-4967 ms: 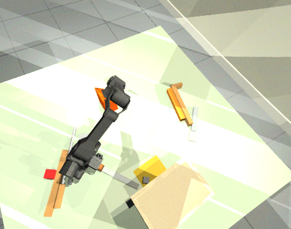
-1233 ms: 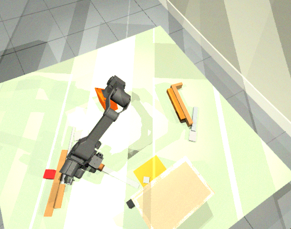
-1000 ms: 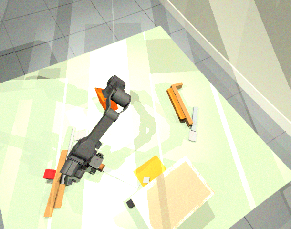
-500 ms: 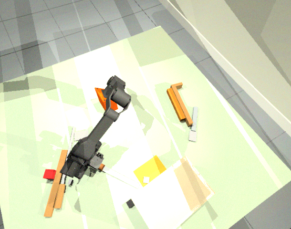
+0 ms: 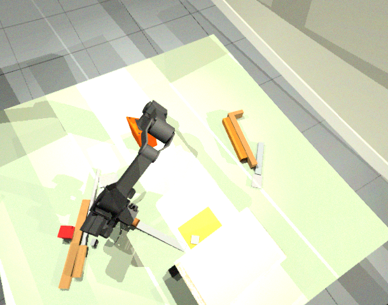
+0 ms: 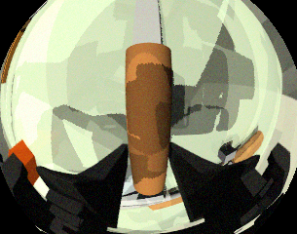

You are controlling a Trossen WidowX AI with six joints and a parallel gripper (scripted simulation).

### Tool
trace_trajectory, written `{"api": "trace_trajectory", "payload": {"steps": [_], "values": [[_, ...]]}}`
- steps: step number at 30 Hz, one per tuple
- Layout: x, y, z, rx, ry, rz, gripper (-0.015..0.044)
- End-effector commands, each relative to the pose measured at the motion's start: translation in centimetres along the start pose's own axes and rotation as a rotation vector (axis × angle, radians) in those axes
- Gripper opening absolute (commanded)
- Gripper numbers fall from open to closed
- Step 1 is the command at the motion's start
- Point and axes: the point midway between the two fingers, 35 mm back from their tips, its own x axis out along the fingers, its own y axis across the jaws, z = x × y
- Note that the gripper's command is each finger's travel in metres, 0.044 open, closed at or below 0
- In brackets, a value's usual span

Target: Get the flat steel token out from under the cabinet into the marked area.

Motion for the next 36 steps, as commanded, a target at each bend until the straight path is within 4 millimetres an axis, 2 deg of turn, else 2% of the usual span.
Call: {"api": "trace_trajectory", "payload": {"steps": [1,7,10,11,36], "values": [[-0.02,0.02,0.0,0.001,0.0,0.001,0.0125],[-0.02,0.02,0.0,0.001,0.0,0.001,0.0085],[-0.02,0.02,0.0,0.001,0.0,0.001,0.0006],[-0.02,0.02,0.0,0.001,0.0,0.001,0.0],[0.42,0.02,-0.06,-0.004,0.002,0.001,0.0]]}}
